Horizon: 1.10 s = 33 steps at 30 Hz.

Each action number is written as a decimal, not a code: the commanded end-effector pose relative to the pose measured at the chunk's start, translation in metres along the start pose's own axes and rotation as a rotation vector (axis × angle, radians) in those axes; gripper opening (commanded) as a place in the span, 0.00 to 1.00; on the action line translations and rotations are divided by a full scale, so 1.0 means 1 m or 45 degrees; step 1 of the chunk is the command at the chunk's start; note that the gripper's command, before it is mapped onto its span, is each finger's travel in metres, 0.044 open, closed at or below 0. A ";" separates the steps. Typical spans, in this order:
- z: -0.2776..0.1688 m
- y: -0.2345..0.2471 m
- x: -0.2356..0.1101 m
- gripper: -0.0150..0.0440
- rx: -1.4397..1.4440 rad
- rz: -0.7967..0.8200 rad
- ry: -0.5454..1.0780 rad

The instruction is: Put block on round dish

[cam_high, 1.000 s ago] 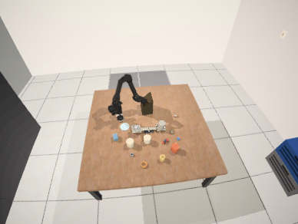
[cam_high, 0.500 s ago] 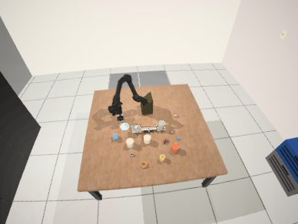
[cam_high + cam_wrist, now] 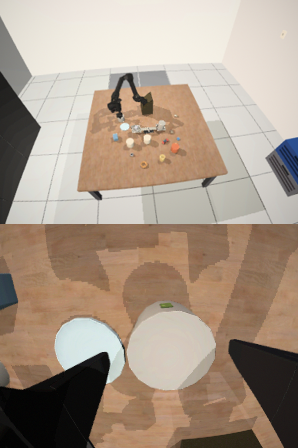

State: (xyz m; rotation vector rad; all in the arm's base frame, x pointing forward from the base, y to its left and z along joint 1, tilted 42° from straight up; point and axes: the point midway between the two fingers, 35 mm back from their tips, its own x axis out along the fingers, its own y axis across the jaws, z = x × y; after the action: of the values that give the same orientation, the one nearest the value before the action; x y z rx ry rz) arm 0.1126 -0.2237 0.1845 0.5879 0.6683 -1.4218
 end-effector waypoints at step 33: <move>-0.020 0.080 -0.016 0.69 -0.913 0.084 0.051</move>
State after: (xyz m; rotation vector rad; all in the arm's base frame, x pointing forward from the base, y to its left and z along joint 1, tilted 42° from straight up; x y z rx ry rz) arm 0.1812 -0.1971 0.1837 0.1584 1.0332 -1.0732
